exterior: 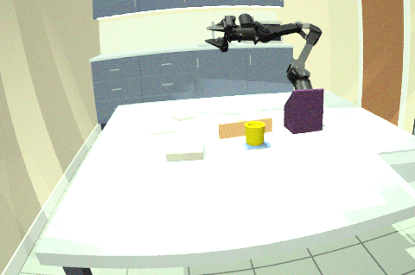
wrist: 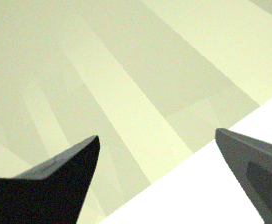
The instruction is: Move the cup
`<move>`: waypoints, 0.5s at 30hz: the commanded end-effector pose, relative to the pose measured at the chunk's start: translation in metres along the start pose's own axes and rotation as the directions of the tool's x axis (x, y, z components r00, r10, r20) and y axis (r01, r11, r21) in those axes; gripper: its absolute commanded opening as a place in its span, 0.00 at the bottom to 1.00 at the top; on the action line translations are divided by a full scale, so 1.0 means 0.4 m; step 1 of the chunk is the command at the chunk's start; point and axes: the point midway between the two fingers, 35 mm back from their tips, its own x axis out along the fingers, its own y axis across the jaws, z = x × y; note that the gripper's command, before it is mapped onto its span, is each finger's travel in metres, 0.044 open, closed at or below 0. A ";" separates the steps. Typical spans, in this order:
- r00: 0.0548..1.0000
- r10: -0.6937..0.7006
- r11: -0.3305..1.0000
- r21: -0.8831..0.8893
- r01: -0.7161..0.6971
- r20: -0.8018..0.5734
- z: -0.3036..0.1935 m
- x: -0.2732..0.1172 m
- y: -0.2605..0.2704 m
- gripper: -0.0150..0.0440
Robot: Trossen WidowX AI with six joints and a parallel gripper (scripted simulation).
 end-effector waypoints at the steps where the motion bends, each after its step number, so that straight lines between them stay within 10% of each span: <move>1: 1.000 0.000 1.000 0.013 0.000 -0.014 -0.008 0.004 0.002 0.89; 9: 0.867 -0.010 0.917 0.340 0.206 -0.499 -0.334 0.080 0.083 0.54; 15: 0.623 -0.088 0.835 0.284 0.472 -0.777 -0.572 0.027 0.144 0.54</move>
